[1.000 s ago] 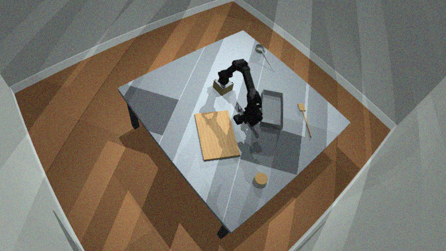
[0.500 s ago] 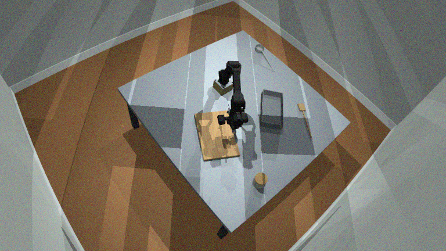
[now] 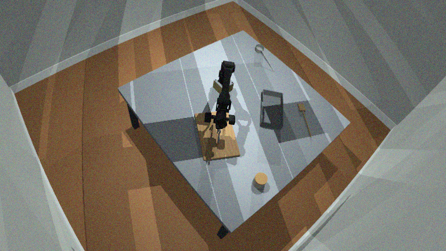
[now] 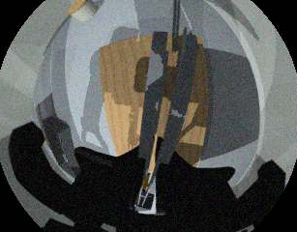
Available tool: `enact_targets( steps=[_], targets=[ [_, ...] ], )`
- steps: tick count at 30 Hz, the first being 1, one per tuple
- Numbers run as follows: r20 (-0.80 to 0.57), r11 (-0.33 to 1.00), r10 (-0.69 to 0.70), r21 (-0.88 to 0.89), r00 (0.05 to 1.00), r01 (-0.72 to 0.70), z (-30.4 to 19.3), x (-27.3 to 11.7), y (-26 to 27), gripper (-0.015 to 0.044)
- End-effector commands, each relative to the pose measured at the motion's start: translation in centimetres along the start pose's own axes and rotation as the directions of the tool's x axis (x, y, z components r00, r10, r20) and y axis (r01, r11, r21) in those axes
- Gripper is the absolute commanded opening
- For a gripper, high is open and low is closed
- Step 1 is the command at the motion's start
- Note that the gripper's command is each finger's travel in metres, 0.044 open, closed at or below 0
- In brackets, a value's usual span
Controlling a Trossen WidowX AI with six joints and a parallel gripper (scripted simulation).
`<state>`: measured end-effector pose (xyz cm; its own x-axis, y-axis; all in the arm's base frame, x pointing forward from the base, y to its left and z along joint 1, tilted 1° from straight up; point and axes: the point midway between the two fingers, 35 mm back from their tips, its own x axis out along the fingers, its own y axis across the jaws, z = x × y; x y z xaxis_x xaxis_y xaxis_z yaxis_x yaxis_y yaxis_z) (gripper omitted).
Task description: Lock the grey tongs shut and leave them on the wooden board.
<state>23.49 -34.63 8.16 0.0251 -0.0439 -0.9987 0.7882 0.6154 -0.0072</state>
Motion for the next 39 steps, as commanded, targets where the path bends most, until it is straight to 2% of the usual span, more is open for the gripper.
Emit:
enact_targets(
  steps=[1, 19, 39],
  targets=[
    [0.007, 1.0, 0.005, 0.006, 1.0, -0.005, 0.2, -0.1, 0.1, -0.015],
    [0.27, 1.0, 0.005, 0.017, 0.963, -0.01, 1.8, 0.7, -0.1, -0.015],
    [0.562, 1.0, 0.002, 0.021, 0.827, -0.016, 2.3, 0.2, -0.3, -0.015]
  ],
)
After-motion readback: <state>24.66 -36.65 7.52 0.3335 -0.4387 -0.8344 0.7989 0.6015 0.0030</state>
